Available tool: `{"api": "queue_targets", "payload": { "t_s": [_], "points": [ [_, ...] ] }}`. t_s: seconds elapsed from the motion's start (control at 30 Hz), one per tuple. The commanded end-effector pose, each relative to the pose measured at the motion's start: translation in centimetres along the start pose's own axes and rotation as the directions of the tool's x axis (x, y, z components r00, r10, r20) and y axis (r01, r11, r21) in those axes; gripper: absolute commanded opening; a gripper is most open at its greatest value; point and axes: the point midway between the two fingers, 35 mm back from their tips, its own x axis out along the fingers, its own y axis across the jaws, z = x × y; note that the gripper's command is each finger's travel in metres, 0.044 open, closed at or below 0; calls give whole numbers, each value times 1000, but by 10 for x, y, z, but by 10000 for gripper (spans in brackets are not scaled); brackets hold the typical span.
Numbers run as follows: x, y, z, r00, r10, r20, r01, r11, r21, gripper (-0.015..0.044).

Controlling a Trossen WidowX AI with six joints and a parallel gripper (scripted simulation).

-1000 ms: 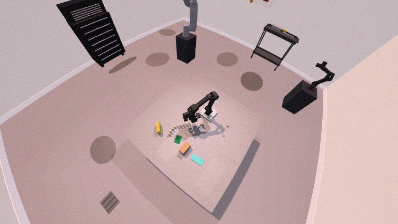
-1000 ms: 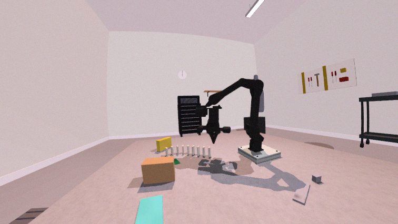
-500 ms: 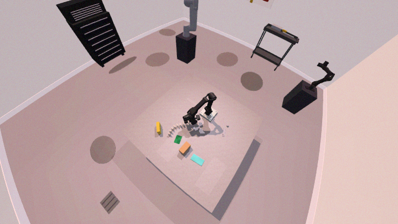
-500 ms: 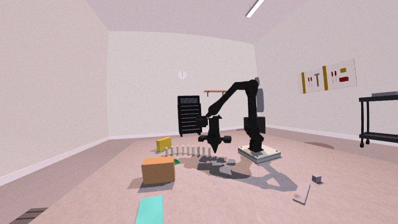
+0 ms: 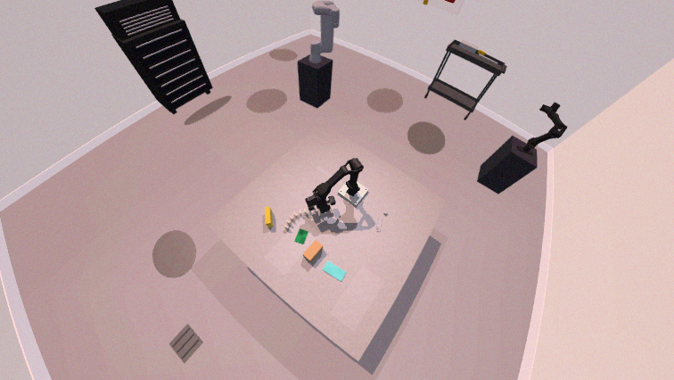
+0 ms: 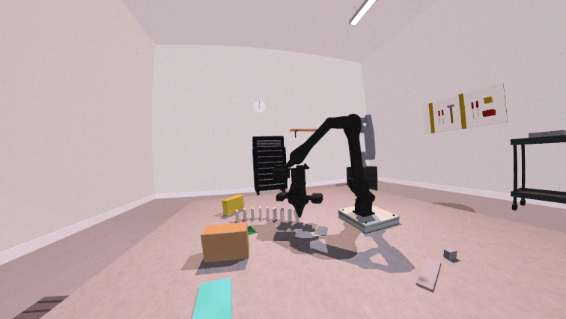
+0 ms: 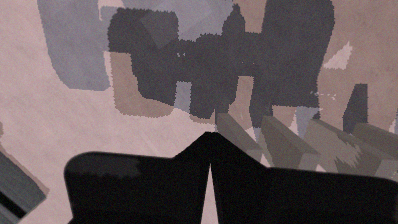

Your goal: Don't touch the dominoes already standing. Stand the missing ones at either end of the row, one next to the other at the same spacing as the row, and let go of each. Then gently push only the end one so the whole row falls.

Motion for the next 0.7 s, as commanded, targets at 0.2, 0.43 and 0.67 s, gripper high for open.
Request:
{"api": "queue_targets", "payload": {
  "t_s": [0.2,0.43,0.67],
  "points": [
    [-31,-15,17,999,-27,39,27,999,18,0],
    [-59,-30,0,1000,1,3,-1,1000,-5,0],
    [-59,-30,0,1000,1,3,-1,1000,-5,0]
  ]
}}
